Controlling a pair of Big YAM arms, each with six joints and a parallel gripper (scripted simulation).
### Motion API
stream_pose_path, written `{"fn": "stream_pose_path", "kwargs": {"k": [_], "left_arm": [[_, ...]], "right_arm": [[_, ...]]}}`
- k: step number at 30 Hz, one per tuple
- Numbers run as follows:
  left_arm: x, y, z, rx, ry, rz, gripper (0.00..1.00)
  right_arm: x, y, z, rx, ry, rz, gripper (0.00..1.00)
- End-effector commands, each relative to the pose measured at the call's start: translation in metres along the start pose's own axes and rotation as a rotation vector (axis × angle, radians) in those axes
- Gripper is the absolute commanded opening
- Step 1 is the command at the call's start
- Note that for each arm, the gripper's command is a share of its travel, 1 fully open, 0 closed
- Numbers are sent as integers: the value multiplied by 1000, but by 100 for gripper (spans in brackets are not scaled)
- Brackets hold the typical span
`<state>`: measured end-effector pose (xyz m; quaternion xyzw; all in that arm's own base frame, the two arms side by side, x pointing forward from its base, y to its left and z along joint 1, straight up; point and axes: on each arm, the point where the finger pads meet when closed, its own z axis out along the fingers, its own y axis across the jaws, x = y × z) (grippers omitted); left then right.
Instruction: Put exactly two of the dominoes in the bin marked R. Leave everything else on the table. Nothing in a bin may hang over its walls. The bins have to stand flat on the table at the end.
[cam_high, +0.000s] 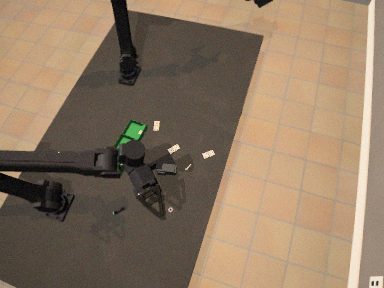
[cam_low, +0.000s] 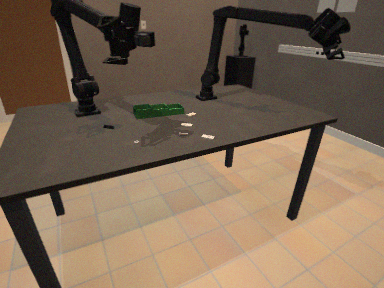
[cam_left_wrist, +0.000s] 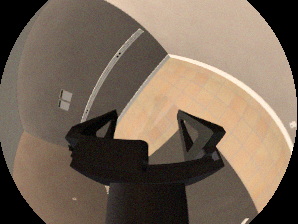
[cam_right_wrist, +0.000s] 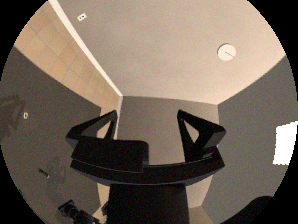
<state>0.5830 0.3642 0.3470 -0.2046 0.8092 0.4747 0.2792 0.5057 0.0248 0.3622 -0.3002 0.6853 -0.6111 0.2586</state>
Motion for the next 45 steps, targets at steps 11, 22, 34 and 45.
{"fn": "stream_pose_path", "kwargs": {"k": [11,22,34,45], "left_arm": [[-5,6,-4,-3,-9,-11,100],[-5,6,-4,-3,-9,-11,100],[-5,6,-4,-3,-9,-11,100],[-5,6,-4,-3,-9,-11,100]], "right_arm": [[52,-10,46,4,137,26,100],[103,-14,82,3,259,41,100],[152,-16,107,2,367,53,100],[195,-18,125,2,459,64,100]]}}
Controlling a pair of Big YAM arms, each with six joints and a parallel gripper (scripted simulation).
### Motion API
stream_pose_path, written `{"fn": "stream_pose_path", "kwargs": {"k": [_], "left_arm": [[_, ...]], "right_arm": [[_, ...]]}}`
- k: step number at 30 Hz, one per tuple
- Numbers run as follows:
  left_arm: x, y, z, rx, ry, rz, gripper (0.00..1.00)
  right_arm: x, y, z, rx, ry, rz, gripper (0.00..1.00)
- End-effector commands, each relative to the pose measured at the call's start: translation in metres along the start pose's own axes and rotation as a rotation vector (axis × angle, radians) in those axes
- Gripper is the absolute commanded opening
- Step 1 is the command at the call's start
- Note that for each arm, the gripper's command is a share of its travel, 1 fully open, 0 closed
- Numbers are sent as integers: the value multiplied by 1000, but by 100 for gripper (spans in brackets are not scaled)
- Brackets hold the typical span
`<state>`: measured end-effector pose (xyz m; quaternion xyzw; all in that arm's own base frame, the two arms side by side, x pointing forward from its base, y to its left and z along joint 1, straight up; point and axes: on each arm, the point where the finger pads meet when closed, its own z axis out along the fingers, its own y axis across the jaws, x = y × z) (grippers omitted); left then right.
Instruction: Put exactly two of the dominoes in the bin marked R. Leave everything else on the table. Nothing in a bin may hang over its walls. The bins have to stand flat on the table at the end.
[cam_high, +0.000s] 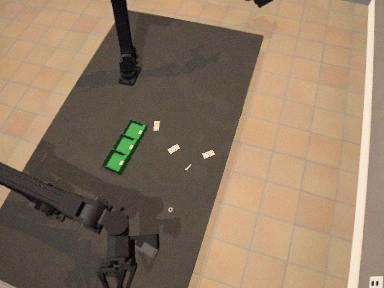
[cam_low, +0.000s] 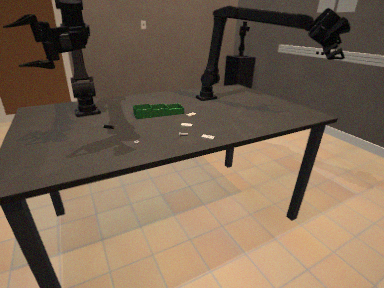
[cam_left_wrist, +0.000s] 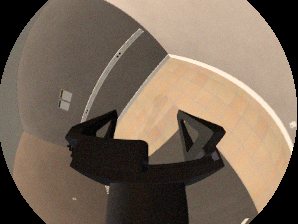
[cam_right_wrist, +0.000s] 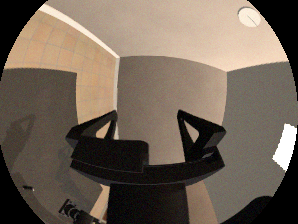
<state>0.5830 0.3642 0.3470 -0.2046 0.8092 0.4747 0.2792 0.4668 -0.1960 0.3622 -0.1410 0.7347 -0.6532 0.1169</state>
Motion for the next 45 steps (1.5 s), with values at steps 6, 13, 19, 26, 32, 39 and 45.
{"fn": "stream_pose_path", "kwargs": {"k": [6,13,19,26,32,39,45], "left_arm": [[-5,6,-4,-3,-9,-11,100],[-5,6,-4,-3,-9,-11,100],[-5,6,-4,-3,-9,-11,100],[-5,6,-4,-3,-9,-11,100],[-5,6,-4,-3,-9,-11,100],[-5,6,-4,-3,-9,-11,100],[-5,6,-4,-3,-9,-11,100]], "right_arm": [[28,-8,26,5,75,19,100],[54,-10,47,4,140,27,100],[68,-12,58,4,177,31,100],[94,-13,76,3,237,38,100],[108,-14,84,3,269,42,100],[132,-15,98,3,323,48,100],[152,-16,107,2,366,53,100]]}}
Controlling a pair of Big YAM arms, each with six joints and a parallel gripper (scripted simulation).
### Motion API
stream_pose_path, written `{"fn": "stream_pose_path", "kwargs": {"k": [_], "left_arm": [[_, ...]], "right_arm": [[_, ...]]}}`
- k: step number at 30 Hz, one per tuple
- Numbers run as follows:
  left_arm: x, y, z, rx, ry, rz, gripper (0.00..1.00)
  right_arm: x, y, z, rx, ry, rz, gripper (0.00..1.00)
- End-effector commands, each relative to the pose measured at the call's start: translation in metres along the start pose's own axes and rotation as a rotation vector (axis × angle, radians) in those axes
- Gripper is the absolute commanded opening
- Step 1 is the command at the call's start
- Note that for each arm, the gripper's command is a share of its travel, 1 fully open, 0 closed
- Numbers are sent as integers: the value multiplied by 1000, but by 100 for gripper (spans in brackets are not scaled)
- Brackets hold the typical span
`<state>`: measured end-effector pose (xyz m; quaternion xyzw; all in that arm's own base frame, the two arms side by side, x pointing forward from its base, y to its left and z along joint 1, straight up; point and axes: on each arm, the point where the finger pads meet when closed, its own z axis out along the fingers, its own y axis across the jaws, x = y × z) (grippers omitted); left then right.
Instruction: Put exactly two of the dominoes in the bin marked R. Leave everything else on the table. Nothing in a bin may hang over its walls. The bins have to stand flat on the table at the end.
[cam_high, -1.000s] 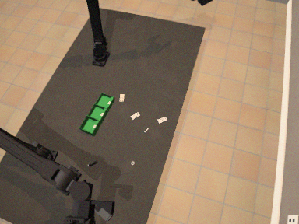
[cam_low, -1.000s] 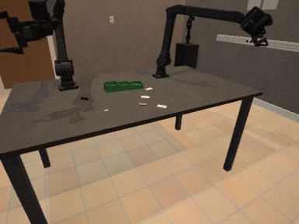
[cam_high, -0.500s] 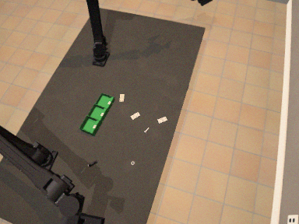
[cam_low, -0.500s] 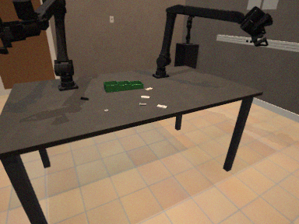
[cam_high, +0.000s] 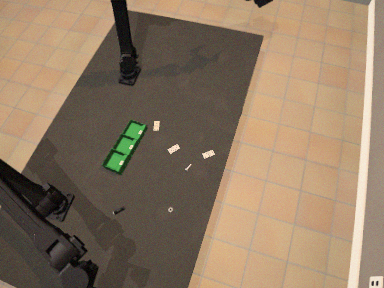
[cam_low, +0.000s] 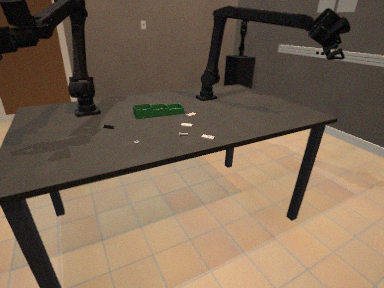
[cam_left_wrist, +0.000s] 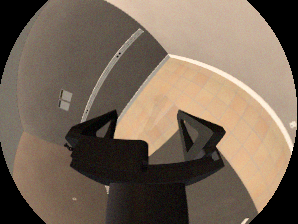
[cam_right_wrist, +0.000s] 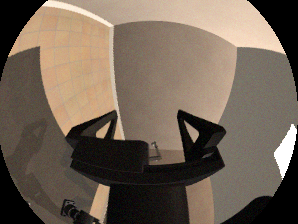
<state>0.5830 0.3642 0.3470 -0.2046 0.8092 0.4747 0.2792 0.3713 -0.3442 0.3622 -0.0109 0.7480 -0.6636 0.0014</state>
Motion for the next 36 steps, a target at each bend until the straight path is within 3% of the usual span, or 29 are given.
{"fn": "stream_pose_path", "kwargs": {"k": [1,36], "left_arm": [[-5,6,-4,-3,-9,-11,100],[-5,6,-4,-3,-9,-11,100]], "right_arm": [[10,-6,9,5,26,13,100],[75,-12,63,4,193,33,100]]}}
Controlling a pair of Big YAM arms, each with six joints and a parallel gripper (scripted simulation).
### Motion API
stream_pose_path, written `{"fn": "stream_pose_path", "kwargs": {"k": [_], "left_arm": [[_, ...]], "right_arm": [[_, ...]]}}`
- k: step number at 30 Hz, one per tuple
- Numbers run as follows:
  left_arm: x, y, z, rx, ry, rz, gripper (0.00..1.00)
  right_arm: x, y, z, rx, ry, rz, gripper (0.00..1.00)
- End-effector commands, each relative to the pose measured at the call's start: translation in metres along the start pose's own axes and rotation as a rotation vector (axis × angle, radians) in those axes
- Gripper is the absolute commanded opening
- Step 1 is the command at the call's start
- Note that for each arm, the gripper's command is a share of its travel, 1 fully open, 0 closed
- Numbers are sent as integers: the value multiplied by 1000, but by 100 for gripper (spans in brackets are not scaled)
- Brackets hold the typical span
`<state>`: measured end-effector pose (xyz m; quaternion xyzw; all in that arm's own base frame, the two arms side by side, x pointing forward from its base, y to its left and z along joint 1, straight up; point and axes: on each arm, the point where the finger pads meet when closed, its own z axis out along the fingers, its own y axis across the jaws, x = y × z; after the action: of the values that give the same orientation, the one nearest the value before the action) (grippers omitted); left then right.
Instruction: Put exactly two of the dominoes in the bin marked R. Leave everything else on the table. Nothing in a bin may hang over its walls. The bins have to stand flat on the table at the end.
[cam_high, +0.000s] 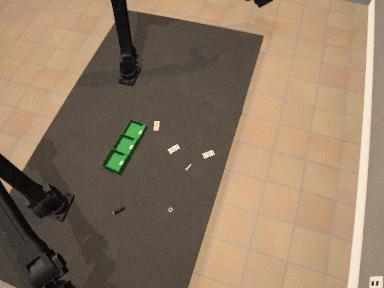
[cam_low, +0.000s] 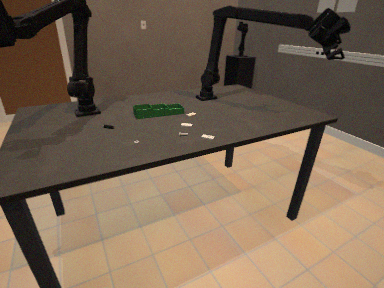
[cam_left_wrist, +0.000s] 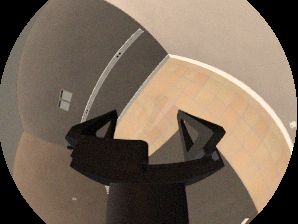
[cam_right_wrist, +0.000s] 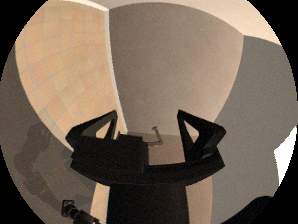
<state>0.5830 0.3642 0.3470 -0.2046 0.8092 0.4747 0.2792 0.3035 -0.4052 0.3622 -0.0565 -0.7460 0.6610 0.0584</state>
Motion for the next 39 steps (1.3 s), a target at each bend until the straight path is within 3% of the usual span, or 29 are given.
{"fn": "stream_pose_path", "kwargs": {"k": [1,39], "left_arm": [[-5,6,-4,-3,-9,-11,100],[-5,6,-4,-3,-9,-11,100]], "right_arm": [[5,-6,5,5,13,12,100],[36,-9,34,4,97,22,100]]}}
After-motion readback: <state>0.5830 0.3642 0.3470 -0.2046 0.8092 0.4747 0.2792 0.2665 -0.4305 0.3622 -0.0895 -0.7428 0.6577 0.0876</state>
